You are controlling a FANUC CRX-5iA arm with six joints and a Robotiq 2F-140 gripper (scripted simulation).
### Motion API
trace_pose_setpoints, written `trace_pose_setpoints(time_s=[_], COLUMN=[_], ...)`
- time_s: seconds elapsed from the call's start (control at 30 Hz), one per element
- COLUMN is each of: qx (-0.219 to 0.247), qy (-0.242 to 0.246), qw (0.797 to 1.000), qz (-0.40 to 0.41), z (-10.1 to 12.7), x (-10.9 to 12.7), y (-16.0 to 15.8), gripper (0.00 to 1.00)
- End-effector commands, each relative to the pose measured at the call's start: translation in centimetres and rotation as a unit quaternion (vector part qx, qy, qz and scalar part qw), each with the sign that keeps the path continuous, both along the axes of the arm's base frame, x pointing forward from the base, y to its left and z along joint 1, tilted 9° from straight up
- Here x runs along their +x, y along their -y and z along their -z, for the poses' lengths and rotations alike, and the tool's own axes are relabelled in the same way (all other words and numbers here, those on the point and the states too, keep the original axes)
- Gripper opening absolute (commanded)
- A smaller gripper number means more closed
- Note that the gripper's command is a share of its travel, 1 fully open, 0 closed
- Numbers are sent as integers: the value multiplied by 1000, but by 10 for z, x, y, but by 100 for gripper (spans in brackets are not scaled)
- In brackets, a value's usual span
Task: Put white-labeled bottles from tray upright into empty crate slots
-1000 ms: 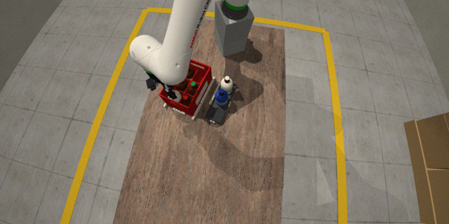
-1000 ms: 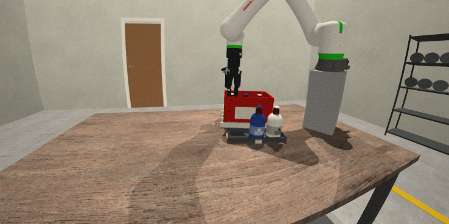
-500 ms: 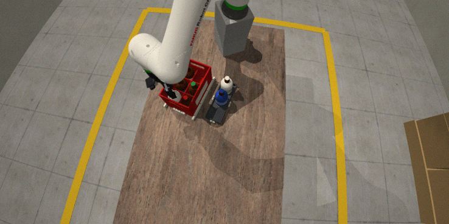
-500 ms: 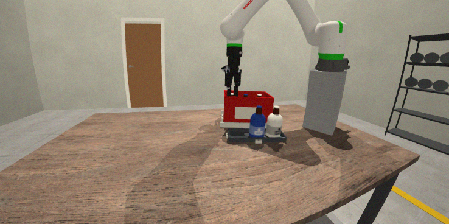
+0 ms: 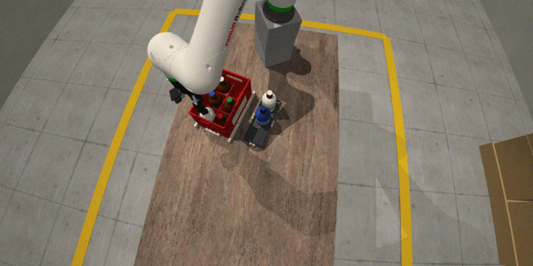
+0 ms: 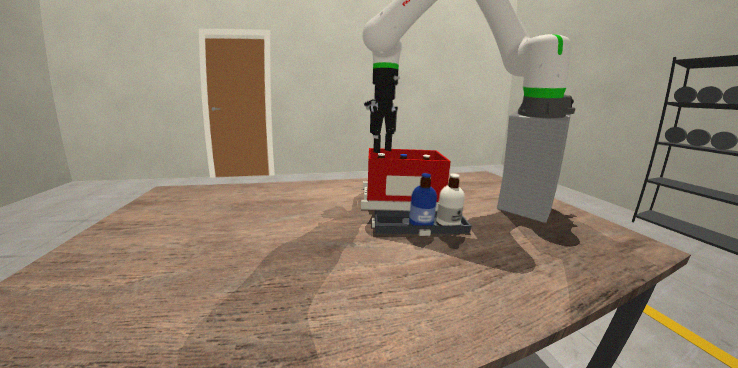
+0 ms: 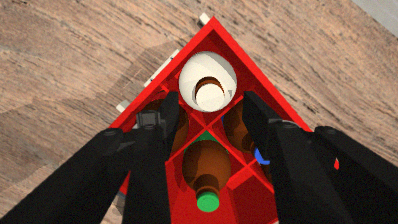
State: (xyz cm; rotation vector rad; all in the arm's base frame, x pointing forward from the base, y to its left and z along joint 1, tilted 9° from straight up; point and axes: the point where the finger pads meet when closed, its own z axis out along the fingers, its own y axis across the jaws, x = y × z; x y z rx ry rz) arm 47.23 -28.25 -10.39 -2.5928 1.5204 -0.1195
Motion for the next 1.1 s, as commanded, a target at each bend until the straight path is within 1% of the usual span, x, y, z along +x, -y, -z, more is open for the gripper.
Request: trace_pose_setpoints(time_s=[0.0, 0.43, 0.8, 1.07], qx=[-1, -1, -1, -1], qy=[1, 1, 1, 1], qw=[1000, 1000, 1000, 1000], qz=[0, 0, 0, 0], z=[-7, -40, -53, -54], x=[0, -5, -6, -7], y=[1, 4, 4, 5], gripper=[44, 44, 44, 44])
